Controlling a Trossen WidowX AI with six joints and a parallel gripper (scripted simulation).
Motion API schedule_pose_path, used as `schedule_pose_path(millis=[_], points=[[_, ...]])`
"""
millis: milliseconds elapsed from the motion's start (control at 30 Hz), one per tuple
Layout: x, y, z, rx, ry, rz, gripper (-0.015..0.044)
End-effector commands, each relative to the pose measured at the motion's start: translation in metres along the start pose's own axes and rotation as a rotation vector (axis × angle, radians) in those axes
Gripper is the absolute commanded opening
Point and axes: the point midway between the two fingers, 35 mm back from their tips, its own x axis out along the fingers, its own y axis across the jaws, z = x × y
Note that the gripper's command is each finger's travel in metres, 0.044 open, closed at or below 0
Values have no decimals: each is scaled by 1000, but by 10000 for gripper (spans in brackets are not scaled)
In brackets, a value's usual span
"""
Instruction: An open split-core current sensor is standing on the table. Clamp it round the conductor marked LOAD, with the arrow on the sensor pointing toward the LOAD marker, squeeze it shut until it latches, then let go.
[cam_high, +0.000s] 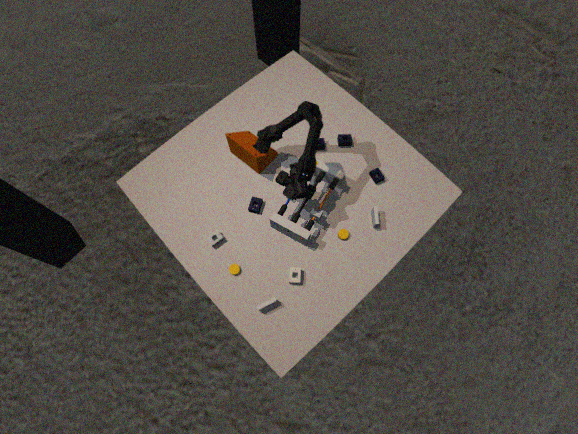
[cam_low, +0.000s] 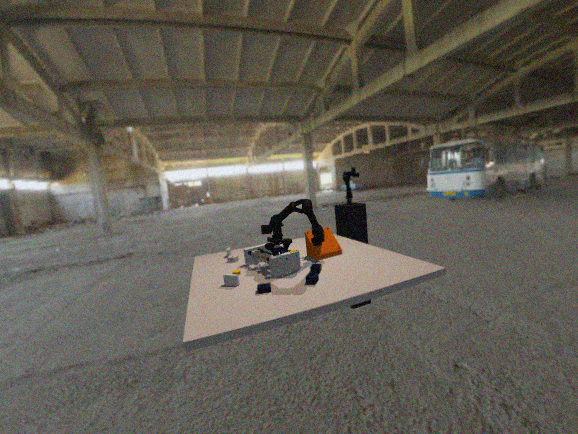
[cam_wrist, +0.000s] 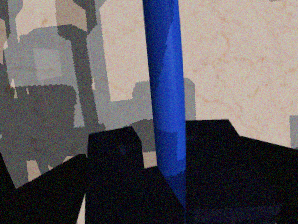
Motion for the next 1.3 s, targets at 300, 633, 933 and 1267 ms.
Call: schedule_pose_path(millis=[300, 633, 933, 1267], points=[[-1, 0, 0, 0, 0, 0, 333], [-1, 0, 0, 0, 0, 0, 208], [-1, 0, 0, 0, 0, 0, 0], [-1, 0, 0, 0, 0, 0, 0]])
